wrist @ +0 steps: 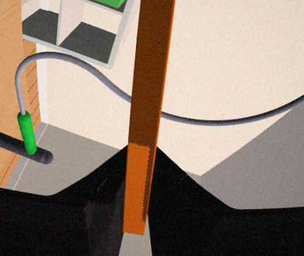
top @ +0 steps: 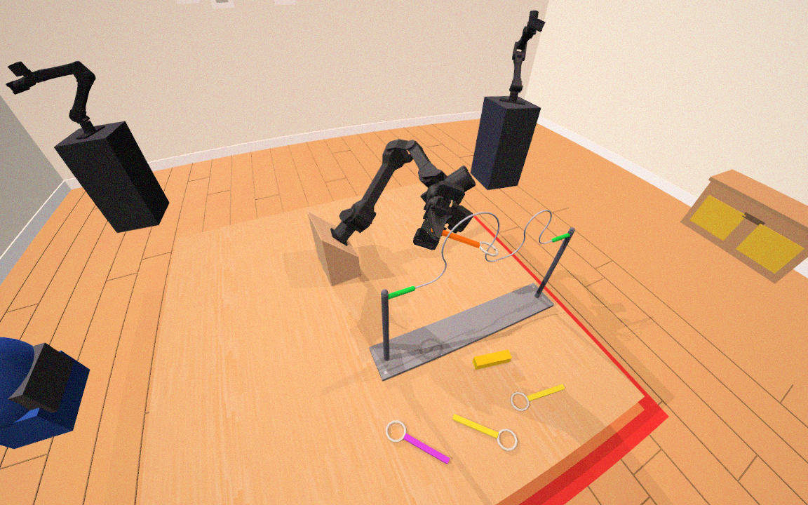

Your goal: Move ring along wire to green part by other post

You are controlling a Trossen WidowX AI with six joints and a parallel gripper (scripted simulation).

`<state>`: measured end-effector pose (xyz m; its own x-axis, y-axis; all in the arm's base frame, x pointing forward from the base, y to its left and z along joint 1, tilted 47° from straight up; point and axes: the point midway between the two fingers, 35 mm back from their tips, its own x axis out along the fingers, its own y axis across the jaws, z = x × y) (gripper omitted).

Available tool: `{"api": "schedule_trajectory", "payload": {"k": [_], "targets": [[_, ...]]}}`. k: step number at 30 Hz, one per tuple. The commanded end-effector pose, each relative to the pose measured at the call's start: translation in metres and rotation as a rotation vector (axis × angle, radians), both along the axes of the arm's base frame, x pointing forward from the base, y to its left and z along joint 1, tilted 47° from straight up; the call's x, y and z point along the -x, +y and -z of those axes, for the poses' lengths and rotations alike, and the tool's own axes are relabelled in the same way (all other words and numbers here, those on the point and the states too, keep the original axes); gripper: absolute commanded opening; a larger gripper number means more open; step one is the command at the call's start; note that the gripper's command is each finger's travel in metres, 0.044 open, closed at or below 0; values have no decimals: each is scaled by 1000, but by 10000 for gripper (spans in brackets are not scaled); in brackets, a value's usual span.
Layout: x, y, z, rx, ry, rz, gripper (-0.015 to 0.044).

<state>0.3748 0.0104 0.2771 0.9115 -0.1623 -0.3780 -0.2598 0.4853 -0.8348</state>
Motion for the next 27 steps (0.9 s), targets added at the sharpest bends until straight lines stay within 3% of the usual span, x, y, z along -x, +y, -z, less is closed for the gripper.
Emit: {"api": "schedule_trajectory", "payload": {"k": [1, 27], "targets": [[-1, -4, -9, 24, -14, 6, -150], [-2, -6, -16, -112, 17, 13, -150]]}}
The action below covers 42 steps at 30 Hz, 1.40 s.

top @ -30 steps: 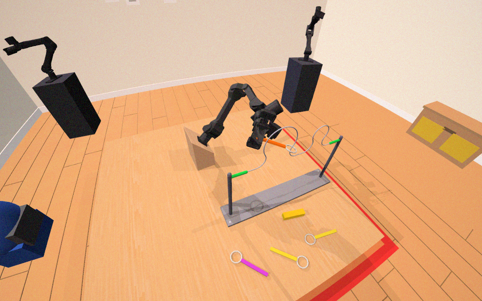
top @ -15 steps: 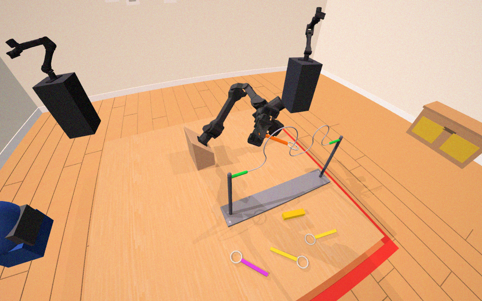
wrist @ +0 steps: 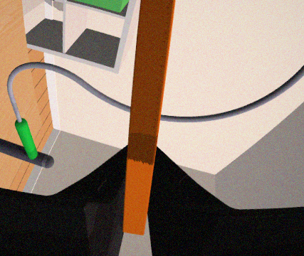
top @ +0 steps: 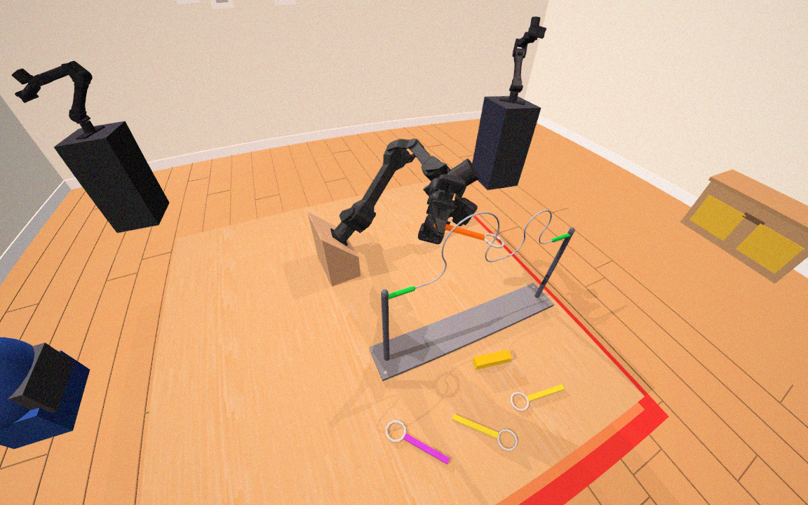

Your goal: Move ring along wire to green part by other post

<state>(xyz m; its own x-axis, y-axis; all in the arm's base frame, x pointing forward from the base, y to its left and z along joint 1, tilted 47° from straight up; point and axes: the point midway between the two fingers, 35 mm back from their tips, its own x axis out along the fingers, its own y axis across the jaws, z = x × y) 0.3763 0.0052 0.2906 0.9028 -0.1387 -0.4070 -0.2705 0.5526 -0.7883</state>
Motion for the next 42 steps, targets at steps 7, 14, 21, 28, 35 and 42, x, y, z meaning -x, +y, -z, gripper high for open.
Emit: {"api": "schedule_trajectory", "payload": {"k": [7, 14, 21, 28, 35, 42], "targets": [[0, 1, 0, -111, 16, 8, -150], [0, 3, 3, -195, 35, 13, -150], [1, 6, 5, -283, 54, 17, -150], [2, 9, 8, -376, 75, 21, -150], [2, 12, 10, -470, 95, 26, -150], [3, 15, 12, -564, 116, 30, -150]]}}
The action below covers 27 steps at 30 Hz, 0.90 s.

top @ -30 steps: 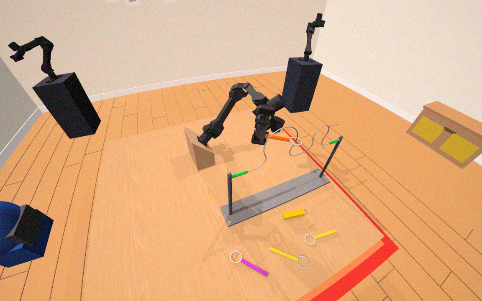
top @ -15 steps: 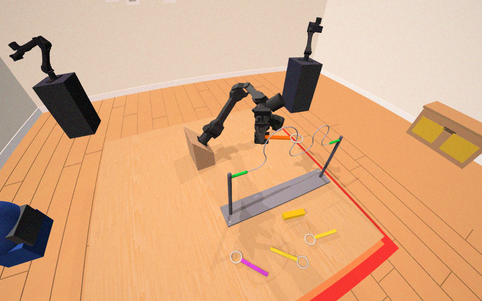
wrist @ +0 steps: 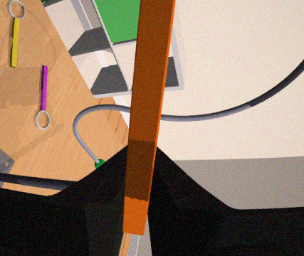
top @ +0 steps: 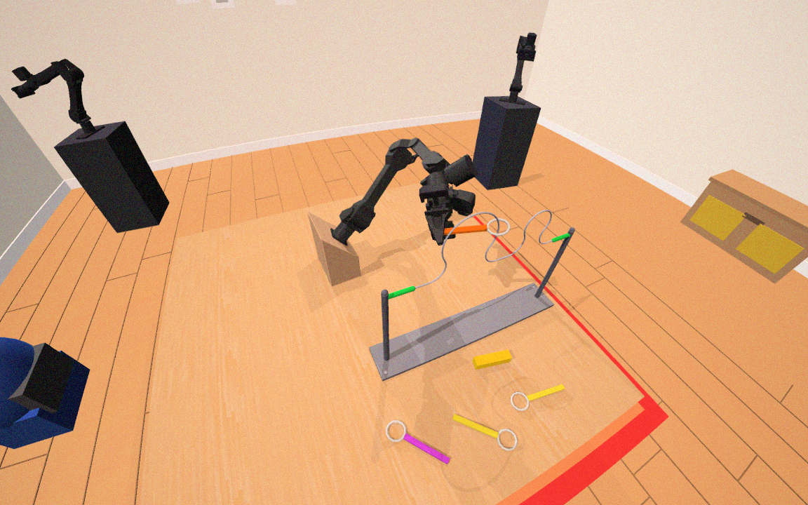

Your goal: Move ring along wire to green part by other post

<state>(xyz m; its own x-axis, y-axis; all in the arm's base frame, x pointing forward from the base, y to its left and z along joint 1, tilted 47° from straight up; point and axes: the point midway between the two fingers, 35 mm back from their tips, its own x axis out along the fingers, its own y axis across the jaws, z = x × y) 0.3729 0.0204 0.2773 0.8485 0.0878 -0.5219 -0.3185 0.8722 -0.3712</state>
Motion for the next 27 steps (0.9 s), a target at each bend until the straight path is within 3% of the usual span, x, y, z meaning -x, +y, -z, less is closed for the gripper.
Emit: {"api": "schedule_trajectory", "payload": {"k": [1, 27], "targets": [[0, 1, -1, -52, 7, 6, -150], [3, 15, 3, -401, 82, 22, -150]]}}
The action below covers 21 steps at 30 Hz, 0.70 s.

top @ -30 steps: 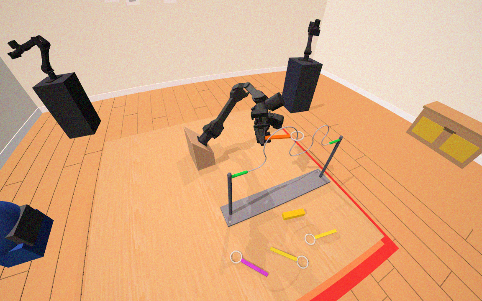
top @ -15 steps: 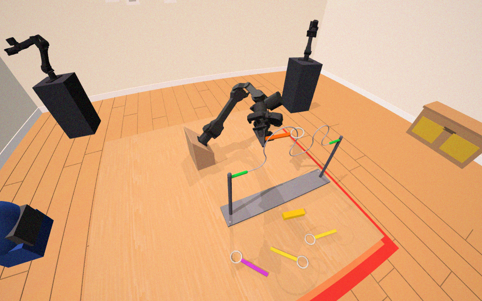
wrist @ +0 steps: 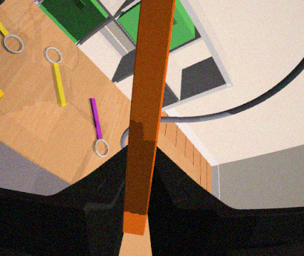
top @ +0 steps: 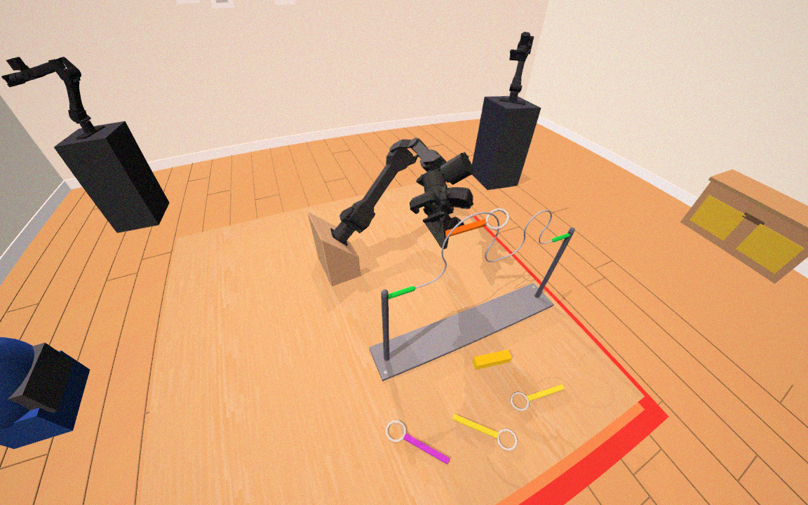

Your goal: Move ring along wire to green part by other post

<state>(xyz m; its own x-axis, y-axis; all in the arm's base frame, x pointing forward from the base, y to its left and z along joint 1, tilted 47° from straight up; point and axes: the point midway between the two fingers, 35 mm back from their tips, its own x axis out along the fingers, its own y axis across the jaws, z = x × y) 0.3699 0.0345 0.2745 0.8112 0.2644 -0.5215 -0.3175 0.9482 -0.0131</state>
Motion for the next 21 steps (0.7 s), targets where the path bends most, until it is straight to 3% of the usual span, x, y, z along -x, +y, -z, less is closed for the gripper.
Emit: {"api": "schedule_trajectory", "payload": {"k": [1, 21], "targets": [[0, 1, 0, -52, 9, 6, -150], [2, 12, -1, -320, 67, 18, -150]]}}
